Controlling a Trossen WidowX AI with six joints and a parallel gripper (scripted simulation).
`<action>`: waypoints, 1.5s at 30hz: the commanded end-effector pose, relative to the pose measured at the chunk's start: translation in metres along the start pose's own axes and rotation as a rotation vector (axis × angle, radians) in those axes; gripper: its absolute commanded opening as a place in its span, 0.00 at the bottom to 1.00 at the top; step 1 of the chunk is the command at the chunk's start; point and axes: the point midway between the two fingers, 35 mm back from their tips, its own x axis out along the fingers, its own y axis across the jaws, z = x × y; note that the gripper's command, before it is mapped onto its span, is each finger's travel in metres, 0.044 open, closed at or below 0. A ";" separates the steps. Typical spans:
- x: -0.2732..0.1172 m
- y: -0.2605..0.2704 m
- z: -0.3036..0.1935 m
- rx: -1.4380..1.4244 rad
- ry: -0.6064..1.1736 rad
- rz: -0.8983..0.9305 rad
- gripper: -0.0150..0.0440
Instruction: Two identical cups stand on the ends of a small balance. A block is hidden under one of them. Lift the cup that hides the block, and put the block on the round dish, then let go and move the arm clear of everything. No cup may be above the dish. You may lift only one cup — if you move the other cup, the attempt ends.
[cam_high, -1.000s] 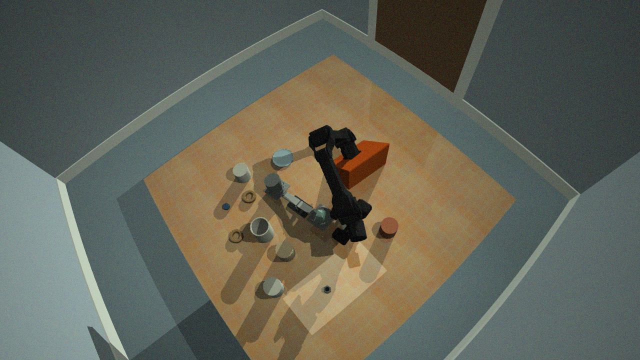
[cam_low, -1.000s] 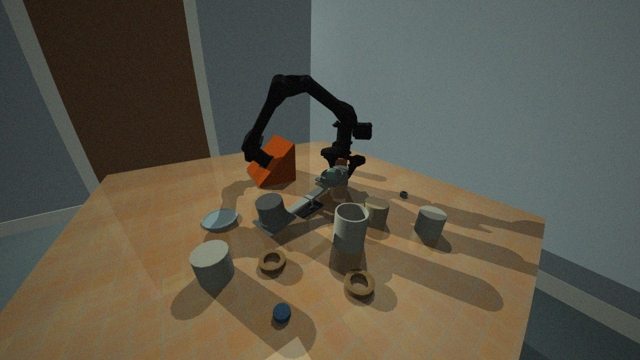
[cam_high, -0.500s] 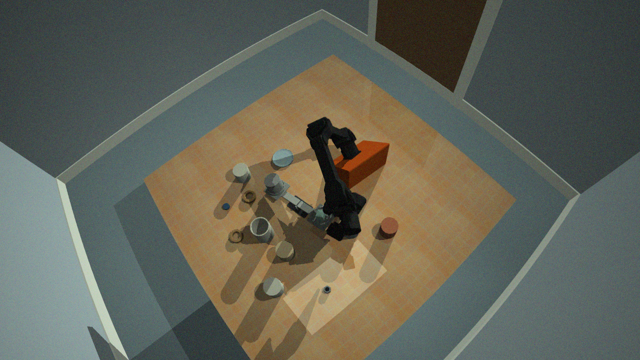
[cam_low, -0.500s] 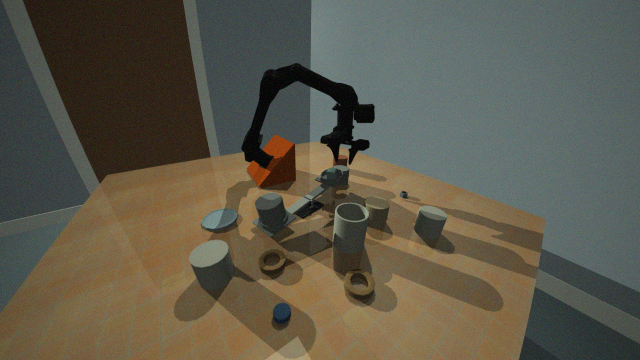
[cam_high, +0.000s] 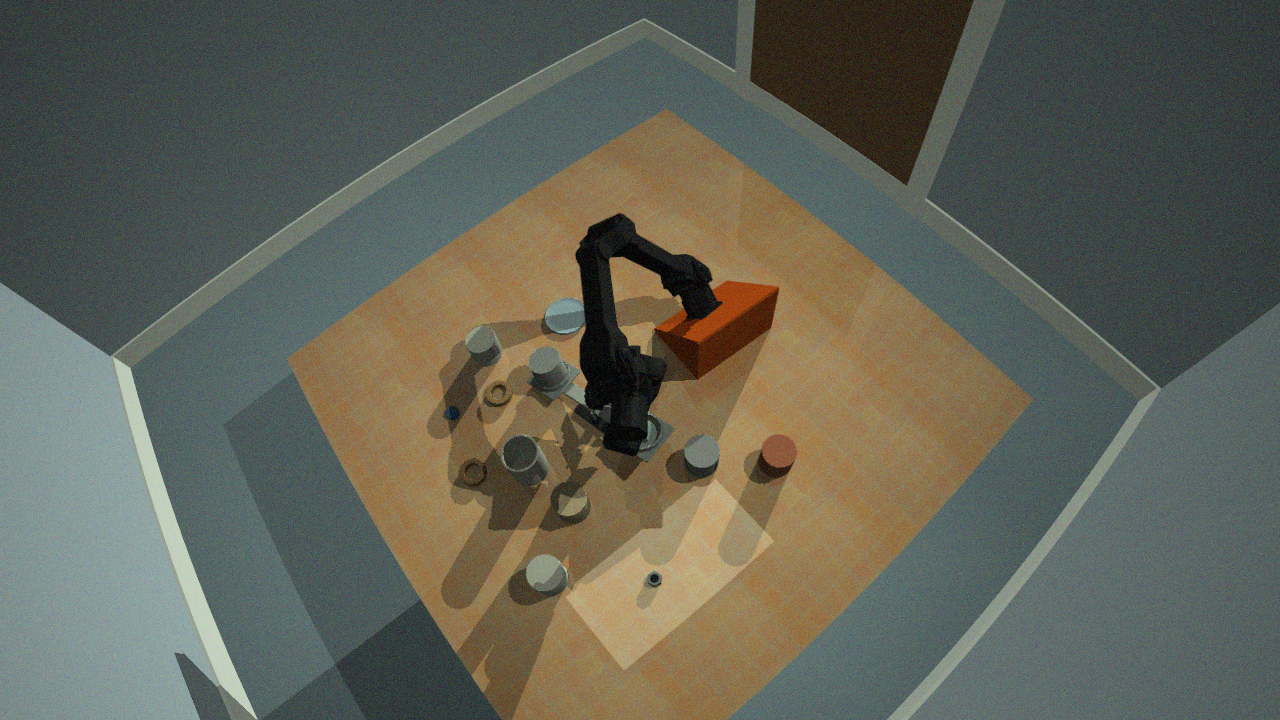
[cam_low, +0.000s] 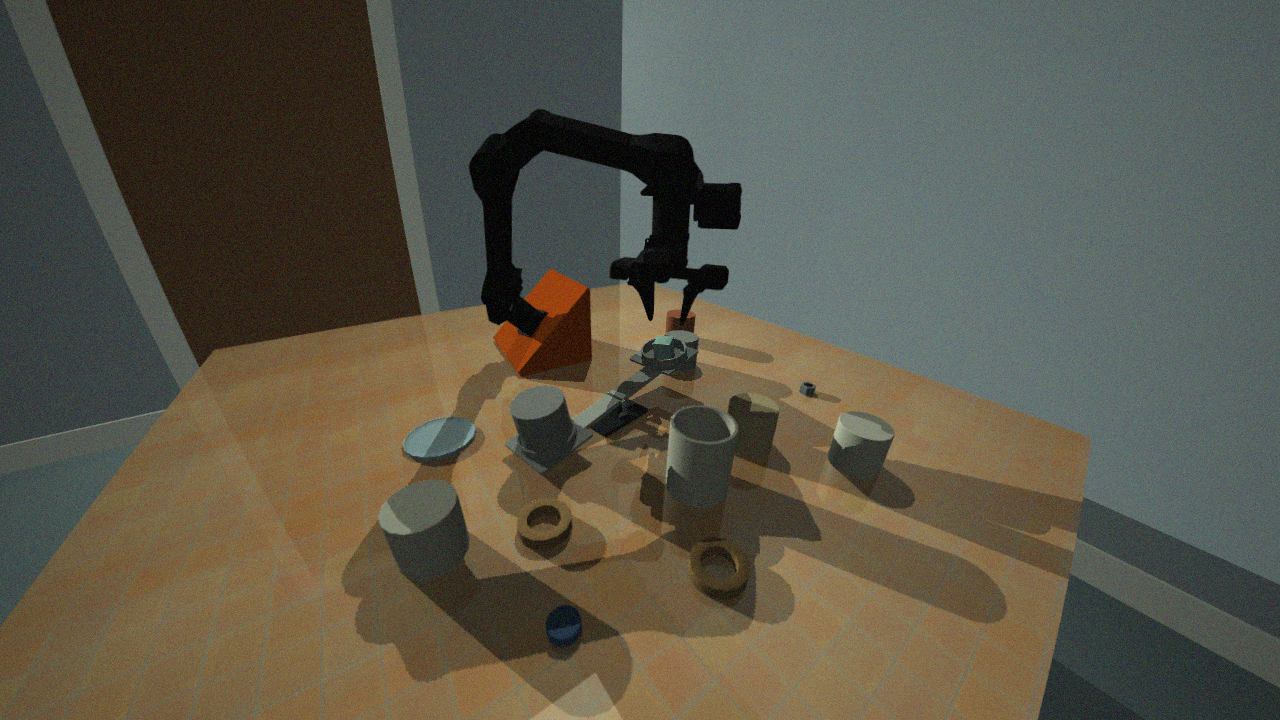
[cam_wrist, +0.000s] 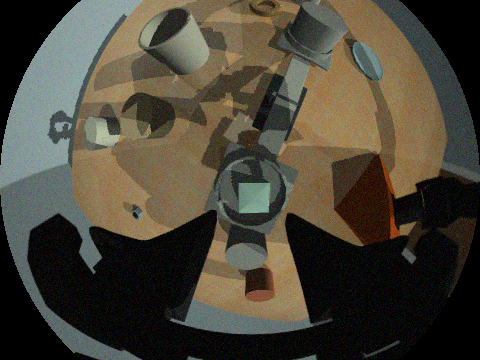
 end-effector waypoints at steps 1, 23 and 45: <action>0.000 -0.001 -0.001 -0.029 -0.008 -0.006 0.69; 0.037 -0.001 0.000 -0.028 -0.009 -0.006 0.69; 0.053 -0.002 0.000 -0.028 -0.010 -0.007 0.44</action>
